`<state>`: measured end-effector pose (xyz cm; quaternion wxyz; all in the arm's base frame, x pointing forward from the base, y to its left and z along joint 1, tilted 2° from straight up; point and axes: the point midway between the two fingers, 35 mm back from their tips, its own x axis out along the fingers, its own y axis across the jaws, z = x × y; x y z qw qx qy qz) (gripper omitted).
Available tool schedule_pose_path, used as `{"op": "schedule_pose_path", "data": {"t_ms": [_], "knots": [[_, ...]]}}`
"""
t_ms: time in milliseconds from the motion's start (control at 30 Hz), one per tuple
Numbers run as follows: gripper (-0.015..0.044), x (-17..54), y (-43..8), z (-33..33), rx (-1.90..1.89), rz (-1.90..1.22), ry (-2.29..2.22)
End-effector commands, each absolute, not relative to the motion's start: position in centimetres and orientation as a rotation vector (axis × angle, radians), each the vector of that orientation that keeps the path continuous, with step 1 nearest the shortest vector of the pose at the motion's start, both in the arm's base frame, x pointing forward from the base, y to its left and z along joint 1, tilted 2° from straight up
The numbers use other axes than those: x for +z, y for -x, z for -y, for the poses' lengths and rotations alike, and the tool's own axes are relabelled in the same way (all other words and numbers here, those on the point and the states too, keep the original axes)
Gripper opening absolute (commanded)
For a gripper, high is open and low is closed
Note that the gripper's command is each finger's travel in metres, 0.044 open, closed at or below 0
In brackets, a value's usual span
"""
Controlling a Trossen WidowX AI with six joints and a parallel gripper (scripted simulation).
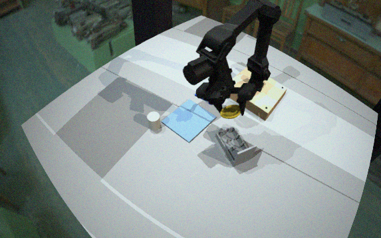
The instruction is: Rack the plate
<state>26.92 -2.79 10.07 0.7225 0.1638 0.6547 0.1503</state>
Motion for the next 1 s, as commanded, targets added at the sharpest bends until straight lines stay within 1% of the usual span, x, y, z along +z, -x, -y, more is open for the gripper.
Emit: {"op": "schedule_pose_path", "data": {"t_ms": [0,500,967], "knots": [[0.0000,9.4,-27.2,2.6,0.443,-1.383,-0.338],[0.0000,7.4,-27.7,2.1,0.772,-1.080,-0.219],[0.0000,6.3,-27.8,2.1,0.949,-0.713,-0.065]]}}
